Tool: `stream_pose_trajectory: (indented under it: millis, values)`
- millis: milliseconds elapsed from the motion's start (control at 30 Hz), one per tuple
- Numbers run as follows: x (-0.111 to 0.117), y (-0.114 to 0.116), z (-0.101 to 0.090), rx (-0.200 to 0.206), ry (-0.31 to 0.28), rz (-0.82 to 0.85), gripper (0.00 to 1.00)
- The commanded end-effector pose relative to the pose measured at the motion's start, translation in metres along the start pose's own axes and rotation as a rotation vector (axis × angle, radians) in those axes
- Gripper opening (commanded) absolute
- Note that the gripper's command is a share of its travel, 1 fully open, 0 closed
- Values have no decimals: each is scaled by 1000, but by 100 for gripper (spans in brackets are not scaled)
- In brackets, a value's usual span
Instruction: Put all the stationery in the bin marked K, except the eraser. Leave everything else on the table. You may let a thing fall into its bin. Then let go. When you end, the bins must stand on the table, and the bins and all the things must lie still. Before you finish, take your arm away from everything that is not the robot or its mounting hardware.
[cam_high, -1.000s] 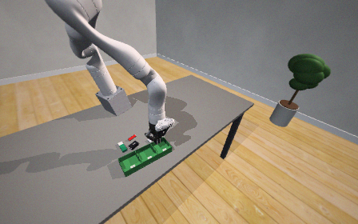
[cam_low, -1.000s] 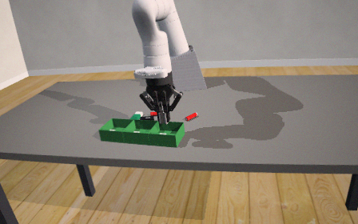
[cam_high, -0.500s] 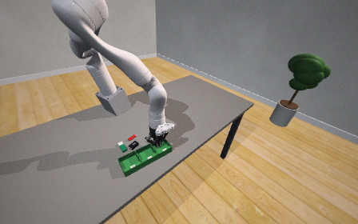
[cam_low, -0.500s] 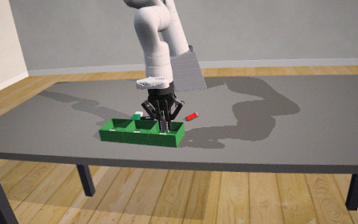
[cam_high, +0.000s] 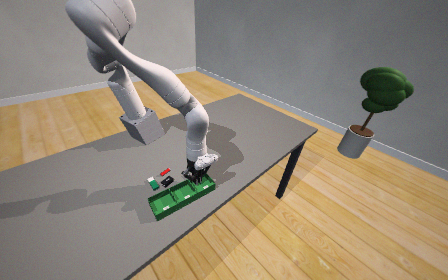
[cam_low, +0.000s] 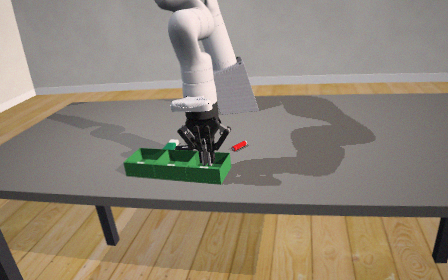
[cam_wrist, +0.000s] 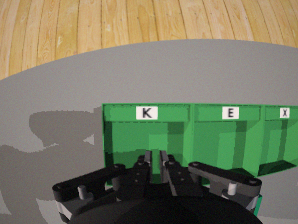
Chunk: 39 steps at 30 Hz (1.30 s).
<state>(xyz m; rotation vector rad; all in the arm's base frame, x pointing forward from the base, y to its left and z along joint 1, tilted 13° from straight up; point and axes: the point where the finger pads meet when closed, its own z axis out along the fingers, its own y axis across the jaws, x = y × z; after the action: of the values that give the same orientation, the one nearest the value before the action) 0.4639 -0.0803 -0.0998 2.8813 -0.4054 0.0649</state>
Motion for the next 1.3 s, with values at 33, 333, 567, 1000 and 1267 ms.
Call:
stream_pose_trajectory:
  millis: [33, 333, 567, 1000, 1267]
  values:
    - [1, 0, -1, 1, 2, 0, 9]
    - [1, 0, -1, 1, 2, 0, 9]
    - [1, 0, -1, 1, 2, 0, 9]
    - [1, 0, -2, 0, 2, 0, 9]
    - [1, 0, -10, 0, 2, 0, 9]
